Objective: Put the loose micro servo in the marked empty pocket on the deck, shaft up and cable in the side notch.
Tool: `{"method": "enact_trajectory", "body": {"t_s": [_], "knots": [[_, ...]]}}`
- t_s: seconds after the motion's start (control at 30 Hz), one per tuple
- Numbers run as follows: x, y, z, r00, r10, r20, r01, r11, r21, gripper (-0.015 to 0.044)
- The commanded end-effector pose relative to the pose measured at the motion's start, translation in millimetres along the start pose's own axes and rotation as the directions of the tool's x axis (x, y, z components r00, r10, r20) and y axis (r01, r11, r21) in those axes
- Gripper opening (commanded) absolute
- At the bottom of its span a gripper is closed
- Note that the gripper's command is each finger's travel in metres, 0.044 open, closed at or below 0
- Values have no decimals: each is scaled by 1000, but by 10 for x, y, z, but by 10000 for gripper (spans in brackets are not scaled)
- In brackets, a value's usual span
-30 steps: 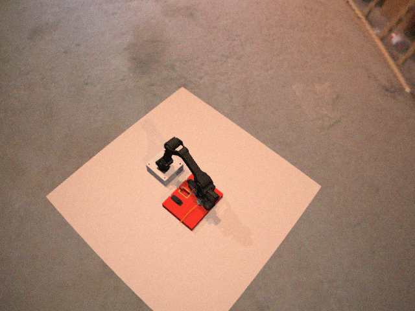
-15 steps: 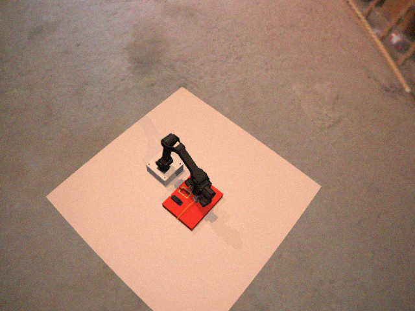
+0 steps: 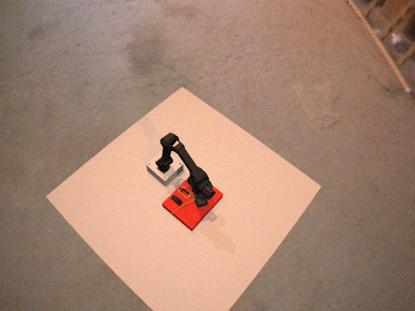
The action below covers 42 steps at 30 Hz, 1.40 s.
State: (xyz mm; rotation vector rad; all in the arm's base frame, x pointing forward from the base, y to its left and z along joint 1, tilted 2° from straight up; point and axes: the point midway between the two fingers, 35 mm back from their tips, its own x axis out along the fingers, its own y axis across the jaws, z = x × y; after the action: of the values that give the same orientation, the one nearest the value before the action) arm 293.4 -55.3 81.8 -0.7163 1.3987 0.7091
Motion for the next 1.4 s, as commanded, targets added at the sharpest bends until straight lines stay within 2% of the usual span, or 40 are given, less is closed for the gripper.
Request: {"method": "enact_trajectory", "body": {"t_s": [0.0, 0.37, 0.8, 0.9, 1.37], "knots": [[-3, -5, 1, 1000, -4, 0, 4, 989, 149, 0], [-3, -5, 1, 1000, -4, 0, 4, 864, 503, 0], [-3, -5, 1, 1000, -4, 0, 3, 562, 827, 0], [-3, -5, 1, 1000, -4, 0, 2, 519, 855, 0], [-1, 209, -130, 1000, -3, -1, 2, 519, 855, 0]]}}
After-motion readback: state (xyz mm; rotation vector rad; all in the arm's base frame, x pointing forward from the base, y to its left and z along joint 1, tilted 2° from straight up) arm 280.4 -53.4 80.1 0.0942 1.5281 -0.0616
